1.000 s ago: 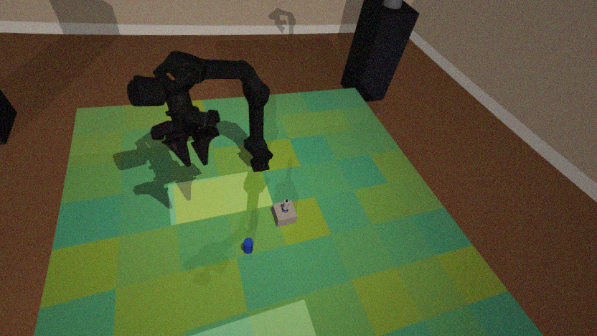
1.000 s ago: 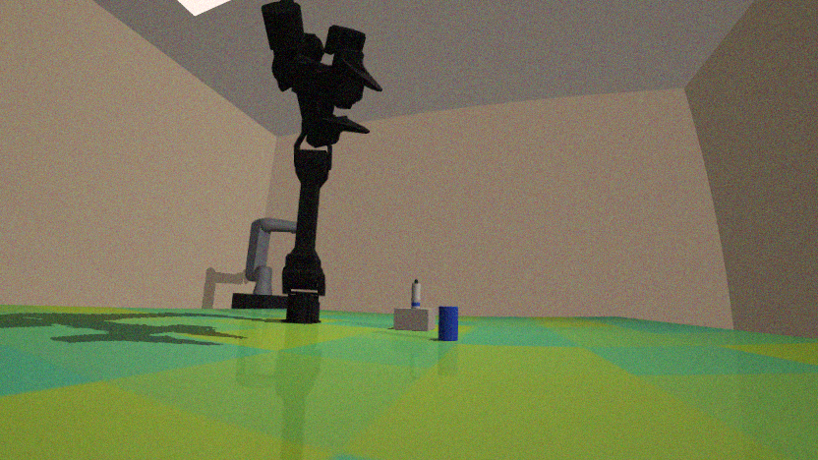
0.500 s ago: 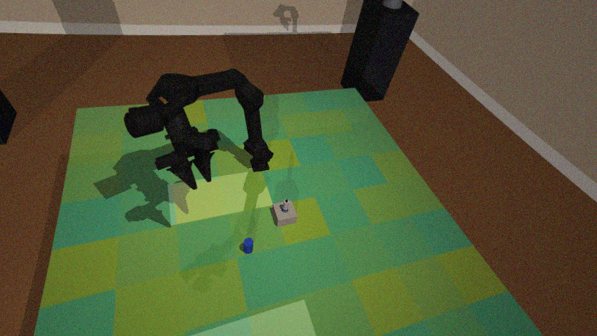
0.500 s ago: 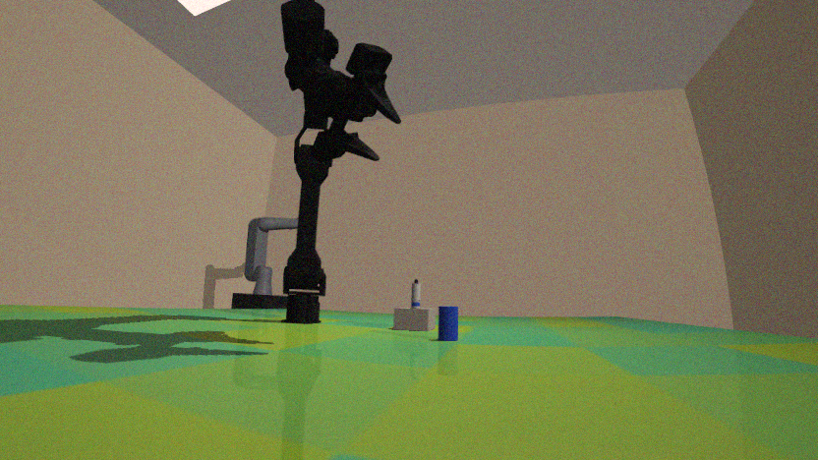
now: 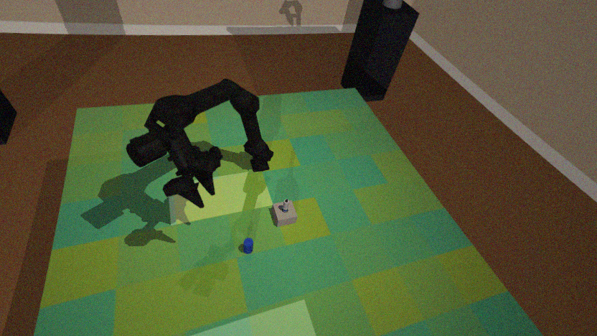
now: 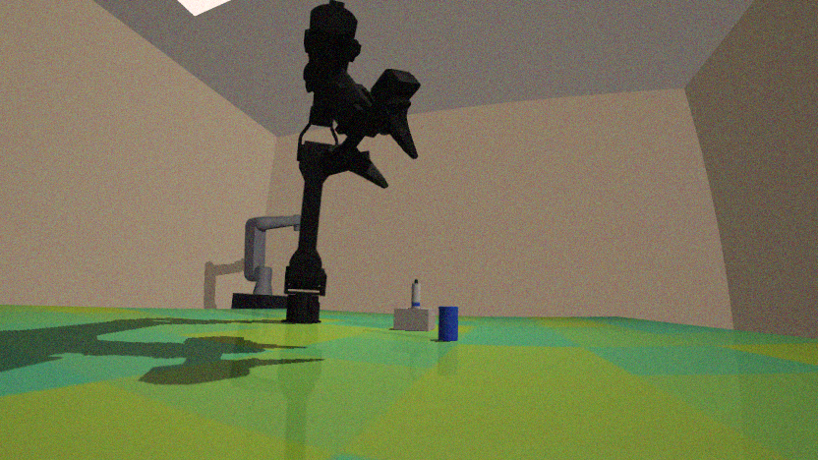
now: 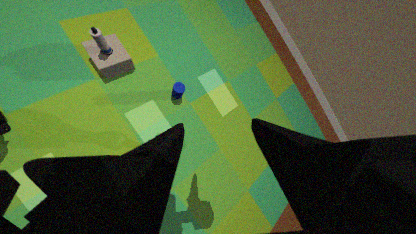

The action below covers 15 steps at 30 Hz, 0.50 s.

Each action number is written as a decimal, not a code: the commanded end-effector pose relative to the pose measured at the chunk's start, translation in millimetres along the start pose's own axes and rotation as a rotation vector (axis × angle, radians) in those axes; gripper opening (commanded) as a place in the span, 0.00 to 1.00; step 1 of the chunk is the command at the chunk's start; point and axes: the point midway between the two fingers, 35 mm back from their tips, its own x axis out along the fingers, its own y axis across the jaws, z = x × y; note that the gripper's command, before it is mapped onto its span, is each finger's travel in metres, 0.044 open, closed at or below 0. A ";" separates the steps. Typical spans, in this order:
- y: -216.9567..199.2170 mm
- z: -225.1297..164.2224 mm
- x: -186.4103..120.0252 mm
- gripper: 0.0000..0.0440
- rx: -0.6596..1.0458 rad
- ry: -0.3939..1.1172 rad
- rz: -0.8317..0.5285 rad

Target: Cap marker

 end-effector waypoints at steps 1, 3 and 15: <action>0.2 -2.2 9.2 0.71 -0.015 0.013 0.039; 0.6 -3.4 14.8 0.70 -0.018 0.019 0.061; 2.7 -10.2 45.2 0.70 -0.045 0.064 0.183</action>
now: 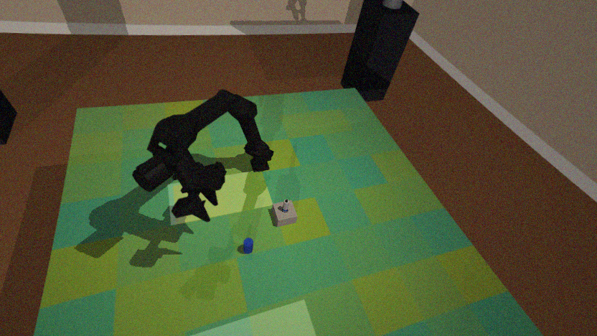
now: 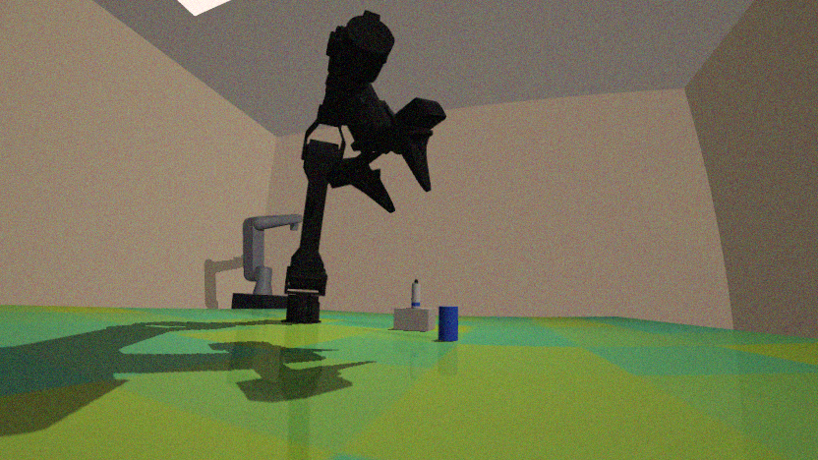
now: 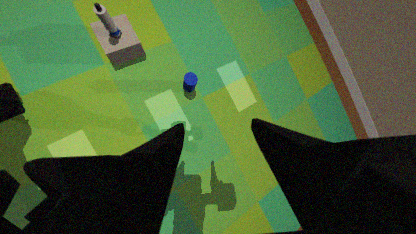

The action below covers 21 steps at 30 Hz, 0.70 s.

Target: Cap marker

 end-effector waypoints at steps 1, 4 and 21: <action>-1.2 -1.3 7.3 0.70 -0.014 0.019 0.032; -1.8 -2.5 14.2 0.70 -0.021 0.032 0.059; -6.0 -7.8 48.0 0.69 -0.067 0.121 0.189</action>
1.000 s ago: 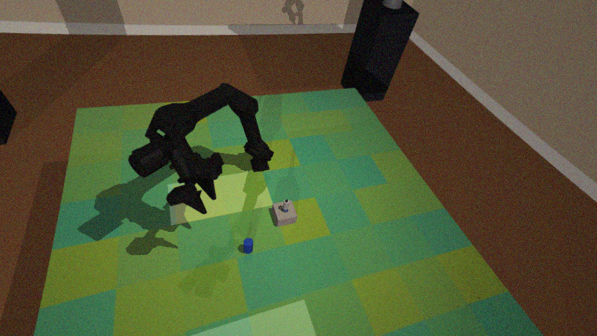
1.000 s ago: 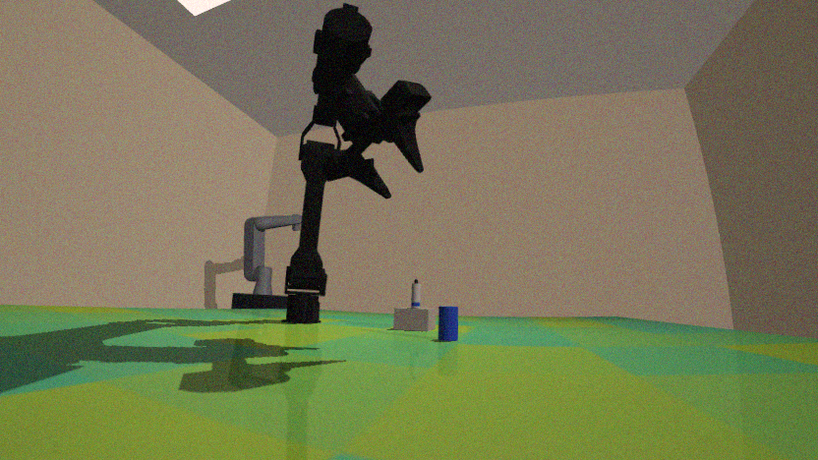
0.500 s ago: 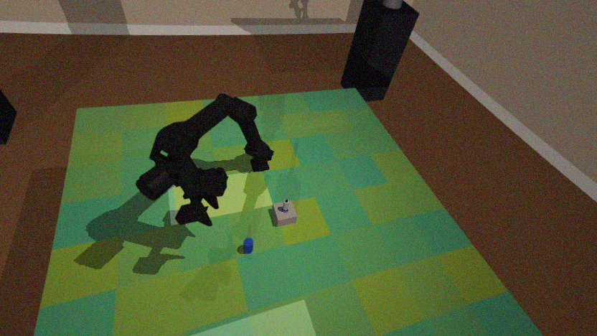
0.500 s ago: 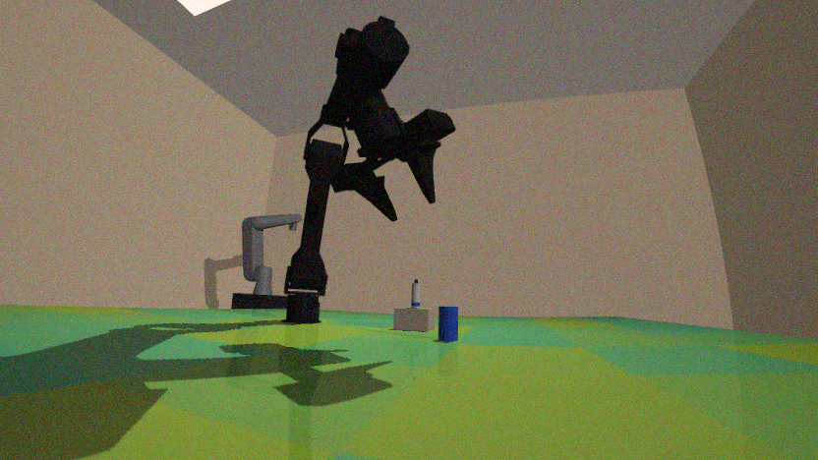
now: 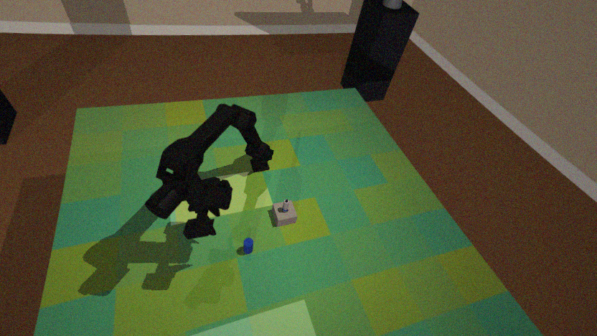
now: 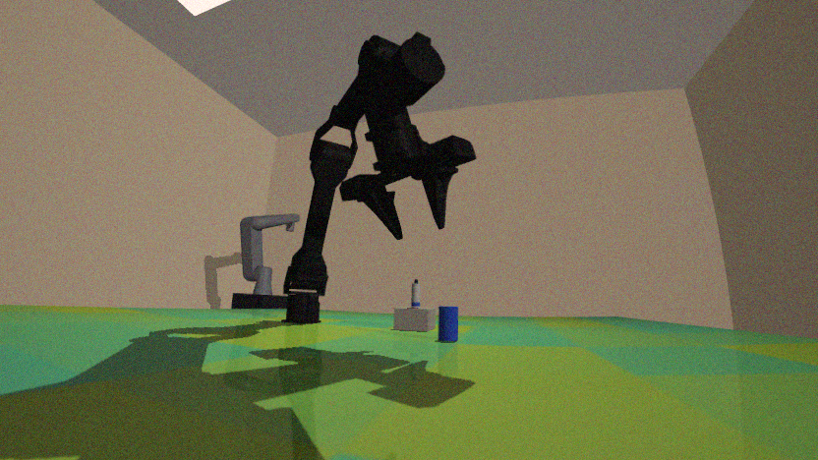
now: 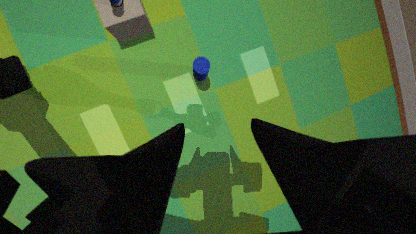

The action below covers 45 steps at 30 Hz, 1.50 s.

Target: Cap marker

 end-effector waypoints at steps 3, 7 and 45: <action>-4.4 -1.0 8.0 0.69 -0.011 0.037 0.030; -6.8 -1.2 14.4 0.69 -0.022 0.060 0.054; -19.3 25.0 77.6 0.66 -0.175 0.232 0.248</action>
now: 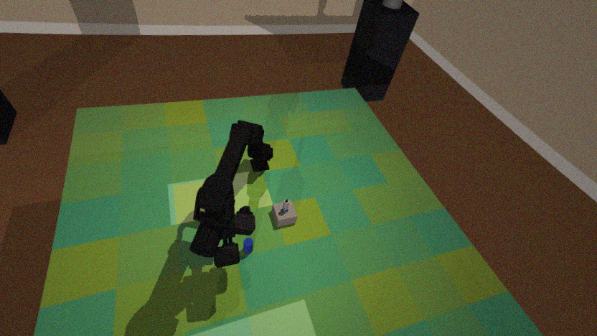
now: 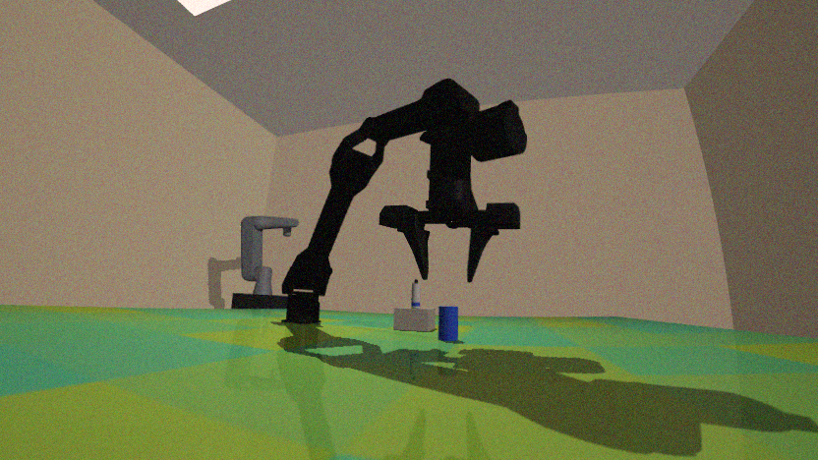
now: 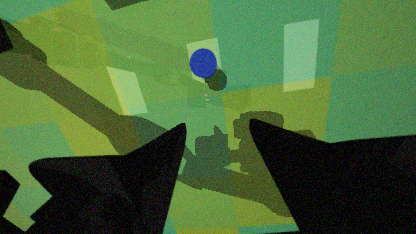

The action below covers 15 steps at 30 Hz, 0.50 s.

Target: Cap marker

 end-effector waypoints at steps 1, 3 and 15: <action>-0.7 7.6 7.2 0.65 -0.018 0.009 0.025; -1.3 12.4 10.7 0.65 -0.033 0.012 0.036; -2.7 38.4 33.2 0.62 -0.138 0.022 0.091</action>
